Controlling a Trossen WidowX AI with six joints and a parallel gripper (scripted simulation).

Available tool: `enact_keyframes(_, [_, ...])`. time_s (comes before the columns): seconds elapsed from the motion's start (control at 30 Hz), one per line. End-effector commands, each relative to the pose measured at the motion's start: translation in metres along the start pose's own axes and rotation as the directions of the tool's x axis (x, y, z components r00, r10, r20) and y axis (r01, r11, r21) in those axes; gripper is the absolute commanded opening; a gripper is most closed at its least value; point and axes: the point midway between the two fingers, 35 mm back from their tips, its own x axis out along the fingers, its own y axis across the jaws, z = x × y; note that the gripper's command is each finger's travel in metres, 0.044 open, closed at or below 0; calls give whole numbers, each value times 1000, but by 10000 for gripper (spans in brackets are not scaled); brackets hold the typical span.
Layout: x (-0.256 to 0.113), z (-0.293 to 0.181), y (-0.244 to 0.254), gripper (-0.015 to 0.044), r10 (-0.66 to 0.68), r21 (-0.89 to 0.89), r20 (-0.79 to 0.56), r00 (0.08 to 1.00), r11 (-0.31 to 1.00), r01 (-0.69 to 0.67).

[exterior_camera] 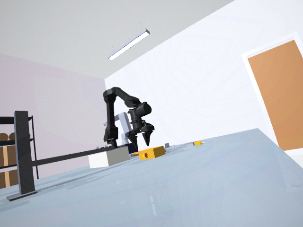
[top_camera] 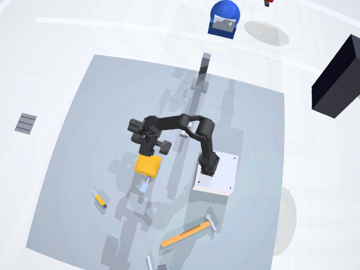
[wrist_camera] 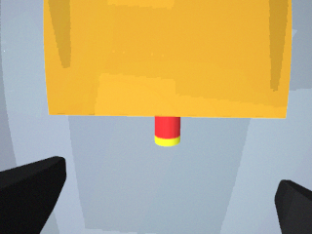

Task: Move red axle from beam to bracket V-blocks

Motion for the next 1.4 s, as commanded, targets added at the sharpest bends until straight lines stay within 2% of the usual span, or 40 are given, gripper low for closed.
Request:
enact_keyframes(0.0, [0, -4, 4, 440, 1, -96, 0, 1000, 995, -1])
enact_keyframes(1.37, [51, -4, 4, 440, 2, -96, 0, 1000, 995, -2])
